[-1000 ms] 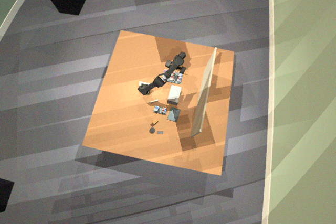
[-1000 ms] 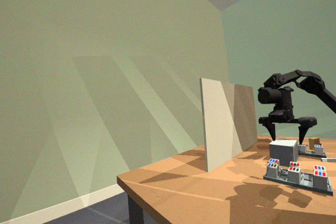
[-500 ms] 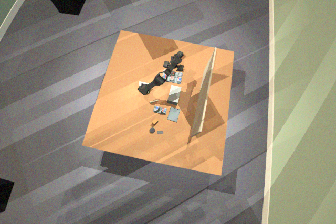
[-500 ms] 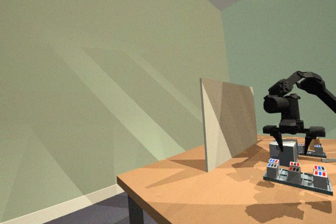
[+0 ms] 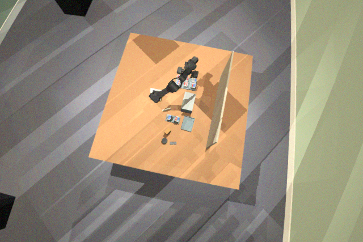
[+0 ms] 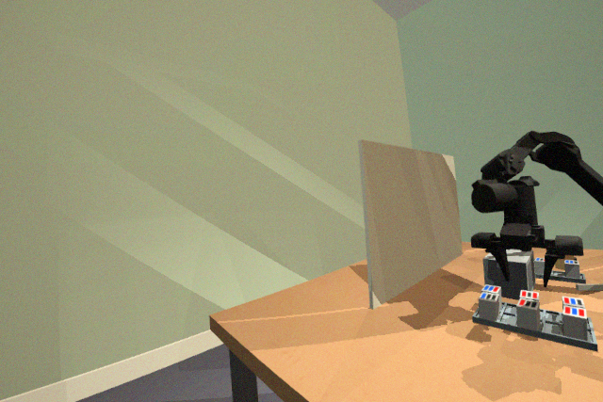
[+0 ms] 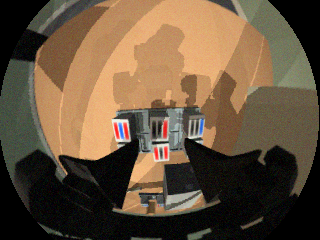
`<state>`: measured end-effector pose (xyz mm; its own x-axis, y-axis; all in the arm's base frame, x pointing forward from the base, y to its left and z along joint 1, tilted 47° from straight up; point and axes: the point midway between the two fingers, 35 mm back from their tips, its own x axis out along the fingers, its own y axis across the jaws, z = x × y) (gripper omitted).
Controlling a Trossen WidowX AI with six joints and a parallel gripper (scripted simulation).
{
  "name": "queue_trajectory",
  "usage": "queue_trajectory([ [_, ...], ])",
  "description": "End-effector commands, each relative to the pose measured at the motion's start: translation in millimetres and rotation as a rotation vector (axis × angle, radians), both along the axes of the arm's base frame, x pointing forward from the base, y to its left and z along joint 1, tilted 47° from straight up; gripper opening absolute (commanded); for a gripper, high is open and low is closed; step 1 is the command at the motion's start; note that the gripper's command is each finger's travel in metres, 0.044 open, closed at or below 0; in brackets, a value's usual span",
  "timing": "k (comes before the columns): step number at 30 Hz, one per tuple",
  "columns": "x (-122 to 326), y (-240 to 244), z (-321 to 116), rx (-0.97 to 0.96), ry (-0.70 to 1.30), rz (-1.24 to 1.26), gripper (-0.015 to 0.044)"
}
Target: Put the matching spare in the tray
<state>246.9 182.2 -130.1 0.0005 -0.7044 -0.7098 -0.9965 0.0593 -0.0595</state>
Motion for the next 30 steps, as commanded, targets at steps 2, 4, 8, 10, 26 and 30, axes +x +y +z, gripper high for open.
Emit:
queue_trajectory([
  [2, 1, -7, -6, -0.005, 0.001, 0.005, 0.03],
  [4, 1, -9, -9, -0.005, 0.001, 0.005, 0.03],
  [8, 1, -14, -13, -0.005, 0.001, 0.005, 0.03],
  [10, 1, -16, -16, -0.005, 0.001, 0.005, 0.03],
  [26, 2, -35, -35, -0.006, 0.0, 0.005, 0.03],
  [30, 2, -40, -39, -0.007, 0.0, 0.005, 0.03],
])
